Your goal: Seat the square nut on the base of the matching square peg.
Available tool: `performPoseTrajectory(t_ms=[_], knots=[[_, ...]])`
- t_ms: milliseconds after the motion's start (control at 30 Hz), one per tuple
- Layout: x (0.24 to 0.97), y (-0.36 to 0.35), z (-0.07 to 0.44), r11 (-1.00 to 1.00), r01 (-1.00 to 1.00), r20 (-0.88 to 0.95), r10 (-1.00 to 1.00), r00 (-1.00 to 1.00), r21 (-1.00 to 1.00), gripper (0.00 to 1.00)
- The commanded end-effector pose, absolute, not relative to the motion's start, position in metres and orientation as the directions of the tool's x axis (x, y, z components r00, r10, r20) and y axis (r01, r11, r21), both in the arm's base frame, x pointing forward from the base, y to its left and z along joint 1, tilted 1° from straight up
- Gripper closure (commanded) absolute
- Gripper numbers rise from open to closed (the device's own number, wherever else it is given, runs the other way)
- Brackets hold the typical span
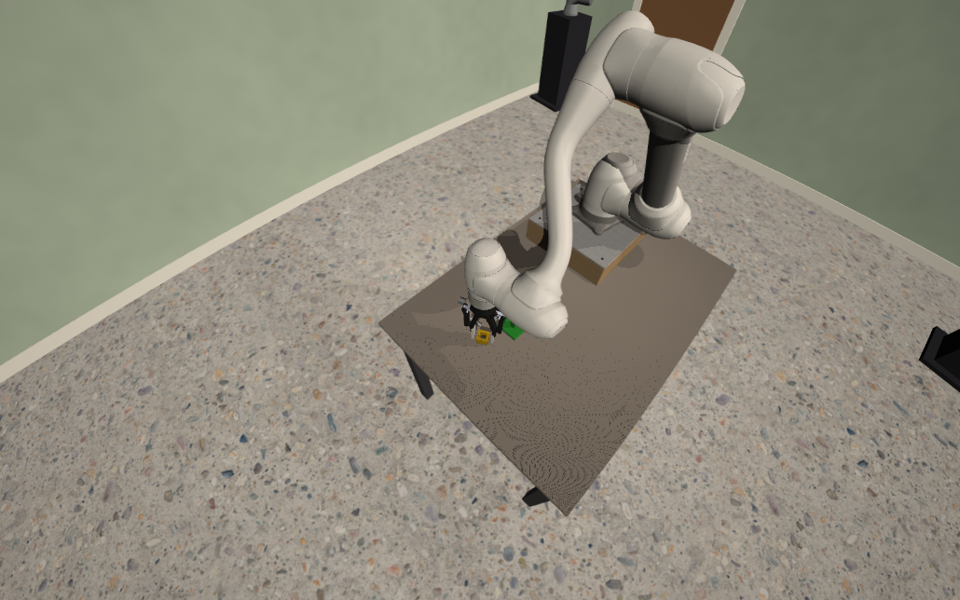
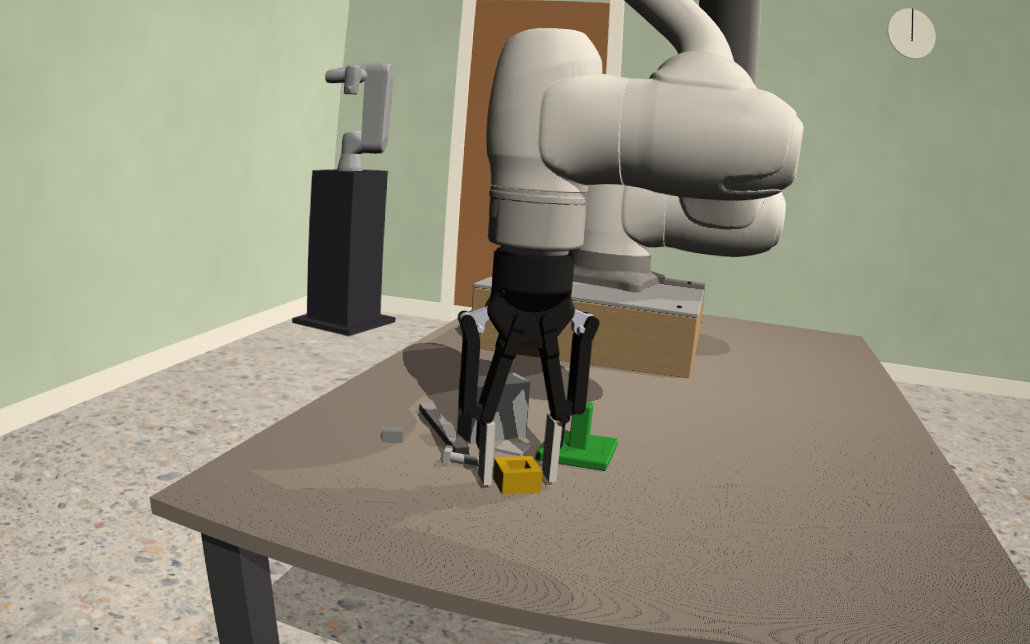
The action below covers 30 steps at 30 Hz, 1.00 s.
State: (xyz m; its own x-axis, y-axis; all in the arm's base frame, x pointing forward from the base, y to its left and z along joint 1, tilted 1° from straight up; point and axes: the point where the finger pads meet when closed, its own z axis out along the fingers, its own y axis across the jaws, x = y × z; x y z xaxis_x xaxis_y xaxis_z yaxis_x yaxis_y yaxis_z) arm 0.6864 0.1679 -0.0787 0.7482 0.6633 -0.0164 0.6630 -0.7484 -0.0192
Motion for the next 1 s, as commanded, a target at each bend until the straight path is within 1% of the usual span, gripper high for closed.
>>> performPoseTrajectory(t_ms=[0, 100, 133, 967], knots=[[0.6864, 0.168, -0.0799, -0.748, 0.663, -0.016, 0.663, 0.748, -0.019, 0.6], [0.6863, 0.1679, -0.0812, -0.748, 0.663, -0.016, 0.663, 0.748, -0.019, 0.6], [0.6863, 0.1679, -0.0812, -0.748, 0.663, -0.016, 0.663, 0.748, -0.019, 1.0], [0.6865, 0.1679, -0.0761, -0.748, 0.663, -0.016, 0.663, 0.748, -0.019, 1.0]])
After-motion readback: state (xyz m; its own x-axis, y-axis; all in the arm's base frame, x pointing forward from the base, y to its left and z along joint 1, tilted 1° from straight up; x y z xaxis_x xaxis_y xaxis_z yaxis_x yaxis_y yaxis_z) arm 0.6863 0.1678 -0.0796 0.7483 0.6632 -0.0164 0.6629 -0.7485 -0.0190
